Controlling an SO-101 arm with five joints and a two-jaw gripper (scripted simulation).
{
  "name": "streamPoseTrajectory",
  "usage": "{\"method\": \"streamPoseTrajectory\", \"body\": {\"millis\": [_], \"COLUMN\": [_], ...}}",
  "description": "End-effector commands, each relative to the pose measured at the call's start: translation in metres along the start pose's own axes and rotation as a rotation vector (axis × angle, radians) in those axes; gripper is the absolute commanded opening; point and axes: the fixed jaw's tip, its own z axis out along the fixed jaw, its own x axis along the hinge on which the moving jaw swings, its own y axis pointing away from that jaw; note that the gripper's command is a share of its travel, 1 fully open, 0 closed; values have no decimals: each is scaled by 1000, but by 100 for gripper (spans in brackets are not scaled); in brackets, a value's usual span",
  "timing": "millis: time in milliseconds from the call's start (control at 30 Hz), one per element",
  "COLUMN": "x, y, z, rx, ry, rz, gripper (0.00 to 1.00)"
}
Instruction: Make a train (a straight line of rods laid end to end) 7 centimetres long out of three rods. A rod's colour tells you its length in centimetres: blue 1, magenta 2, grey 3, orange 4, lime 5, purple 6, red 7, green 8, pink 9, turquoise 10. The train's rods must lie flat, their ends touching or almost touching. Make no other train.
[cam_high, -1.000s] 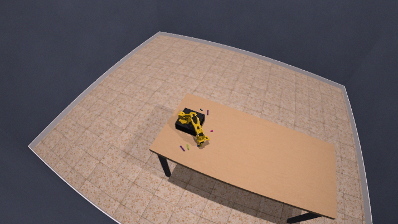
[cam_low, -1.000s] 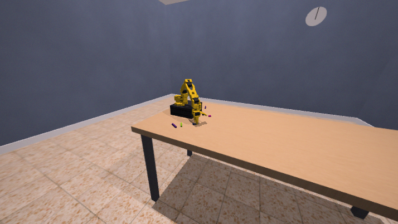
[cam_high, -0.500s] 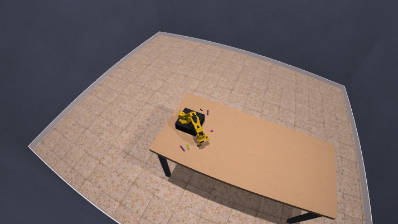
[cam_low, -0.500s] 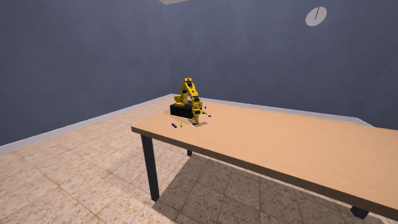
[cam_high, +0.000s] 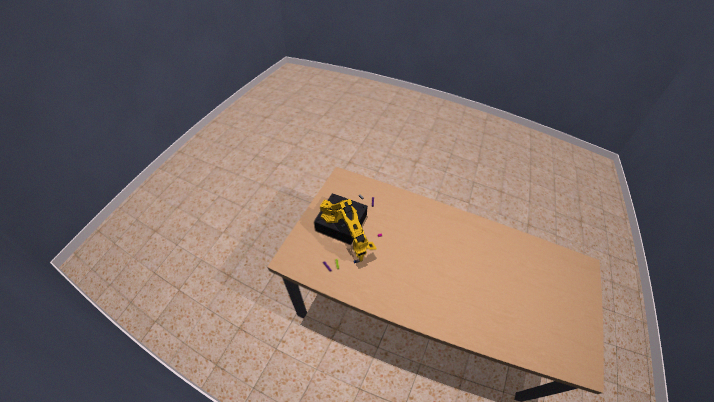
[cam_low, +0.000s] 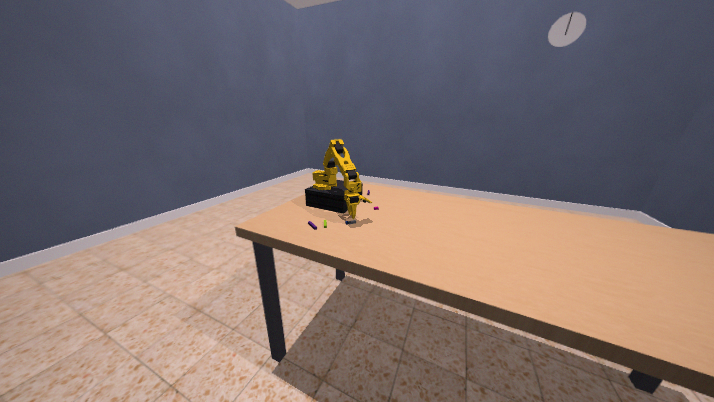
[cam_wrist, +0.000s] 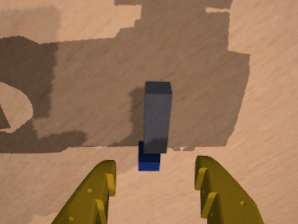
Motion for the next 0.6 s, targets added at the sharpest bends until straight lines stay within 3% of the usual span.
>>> {"method": "streamPoseTrajectory", "body": {"millis": [0, 300, 567], "x": [1, 1, 0], "y": [0, 0, 1], "z": [-7, -23, -26], "rx": [5, 5, 5], "ry": [-2, -2, -2], "rz": [0, 0, 0], "gripper": [17, 17, 17]}}
